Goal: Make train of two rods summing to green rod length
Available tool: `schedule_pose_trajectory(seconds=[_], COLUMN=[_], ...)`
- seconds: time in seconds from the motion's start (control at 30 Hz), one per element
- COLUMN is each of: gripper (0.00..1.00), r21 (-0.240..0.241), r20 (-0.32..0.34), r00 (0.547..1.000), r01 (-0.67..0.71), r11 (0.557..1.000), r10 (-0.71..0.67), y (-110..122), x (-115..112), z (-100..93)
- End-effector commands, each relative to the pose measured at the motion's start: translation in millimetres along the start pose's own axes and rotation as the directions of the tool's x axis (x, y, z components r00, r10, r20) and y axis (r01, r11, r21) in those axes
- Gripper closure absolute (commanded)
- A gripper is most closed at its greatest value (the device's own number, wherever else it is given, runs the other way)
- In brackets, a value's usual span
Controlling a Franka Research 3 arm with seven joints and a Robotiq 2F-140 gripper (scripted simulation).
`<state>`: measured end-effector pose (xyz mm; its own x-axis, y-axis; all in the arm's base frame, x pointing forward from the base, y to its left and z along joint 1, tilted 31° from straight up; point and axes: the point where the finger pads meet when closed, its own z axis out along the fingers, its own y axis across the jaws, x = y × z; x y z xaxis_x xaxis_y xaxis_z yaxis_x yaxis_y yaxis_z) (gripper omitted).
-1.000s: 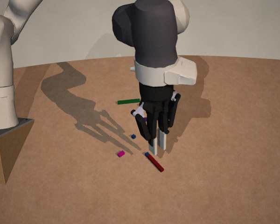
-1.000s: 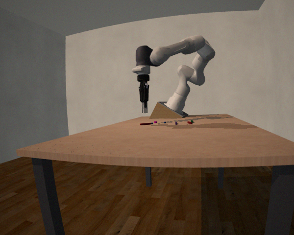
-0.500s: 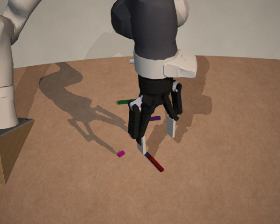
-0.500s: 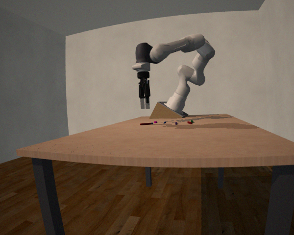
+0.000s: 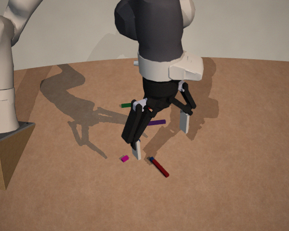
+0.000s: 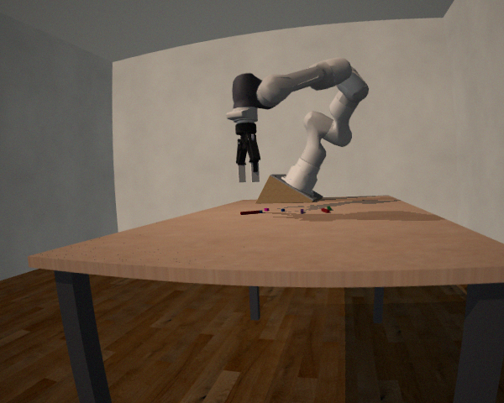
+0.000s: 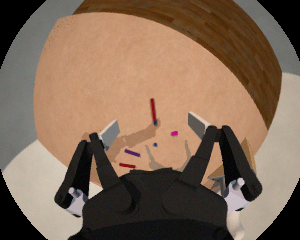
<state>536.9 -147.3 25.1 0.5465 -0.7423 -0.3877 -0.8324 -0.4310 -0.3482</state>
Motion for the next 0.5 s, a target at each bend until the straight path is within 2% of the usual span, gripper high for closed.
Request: schedule_pose_trajectory(seconds=[0.0, 0.17, 0.4, 0.47], gripper=[0.0, 0.0, 0.0, 0.0], r21=[-0.001, -0.001, -0.001, -0.001], r20=[0.002, 0.002, 0.002, 0.002], r00=[1.0, 1.0, 1.0, 1.0], r01=[-0.003, -0.003, -0.003, -0.003], r11=[1.0, 1.0, 1.0, 1.0], r10=[0.003, 0.003, 0.003, 0.003], y=[0.0, 0.0, 0.0, 0.0], x=[-0.3, -0.3, -0.3, -0.3], z=[-1.1, -7.1, -33.7, -33.7])
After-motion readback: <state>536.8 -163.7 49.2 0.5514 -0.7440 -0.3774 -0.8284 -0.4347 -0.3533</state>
